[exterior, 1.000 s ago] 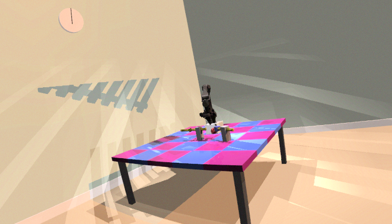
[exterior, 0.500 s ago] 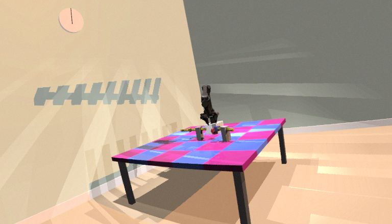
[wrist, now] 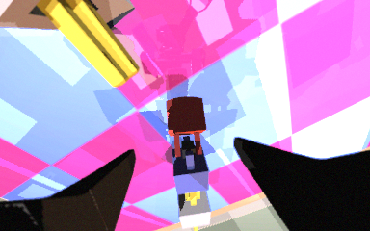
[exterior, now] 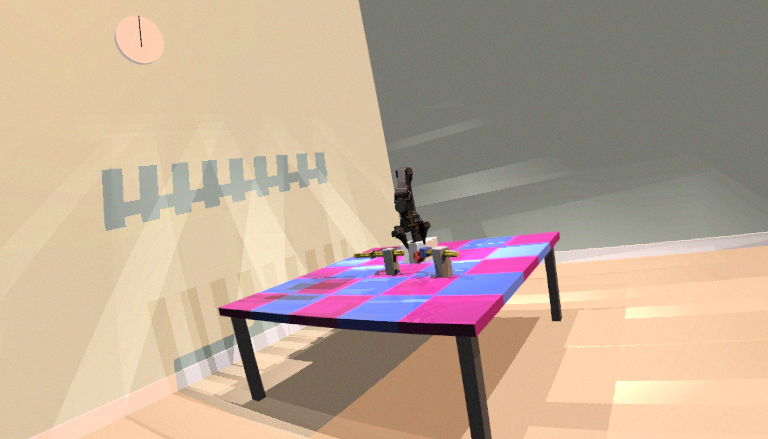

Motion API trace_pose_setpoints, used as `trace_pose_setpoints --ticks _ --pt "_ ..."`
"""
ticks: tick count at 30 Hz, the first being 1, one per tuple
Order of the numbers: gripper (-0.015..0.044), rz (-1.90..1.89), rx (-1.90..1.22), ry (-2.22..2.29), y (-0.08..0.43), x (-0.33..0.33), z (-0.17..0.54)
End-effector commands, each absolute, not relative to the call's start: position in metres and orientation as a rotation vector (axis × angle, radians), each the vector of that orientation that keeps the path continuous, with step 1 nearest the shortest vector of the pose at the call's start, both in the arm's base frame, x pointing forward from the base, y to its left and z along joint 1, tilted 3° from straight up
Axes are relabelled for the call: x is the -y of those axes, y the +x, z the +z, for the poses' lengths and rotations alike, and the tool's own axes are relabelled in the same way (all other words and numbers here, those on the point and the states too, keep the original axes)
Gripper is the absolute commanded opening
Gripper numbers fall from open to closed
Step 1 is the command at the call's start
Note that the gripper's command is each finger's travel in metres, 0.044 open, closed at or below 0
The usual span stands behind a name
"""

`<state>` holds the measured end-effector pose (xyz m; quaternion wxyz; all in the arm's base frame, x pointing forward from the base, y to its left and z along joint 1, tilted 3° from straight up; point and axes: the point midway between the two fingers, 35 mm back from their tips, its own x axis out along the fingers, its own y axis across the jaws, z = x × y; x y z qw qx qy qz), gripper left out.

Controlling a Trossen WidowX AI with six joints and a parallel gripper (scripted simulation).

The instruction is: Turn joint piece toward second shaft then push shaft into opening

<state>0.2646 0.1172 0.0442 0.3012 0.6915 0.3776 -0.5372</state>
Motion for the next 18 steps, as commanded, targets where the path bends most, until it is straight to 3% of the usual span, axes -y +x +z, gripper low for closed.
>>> trace_pose_setpoints --ticks 1,18 --pt "0.0440 -1.446 -1.005 1.829 0.263 -0.117 0.017" --pt "0.0440 -1.446 -1.005 1.829 0.259 -0.116 -0.029"
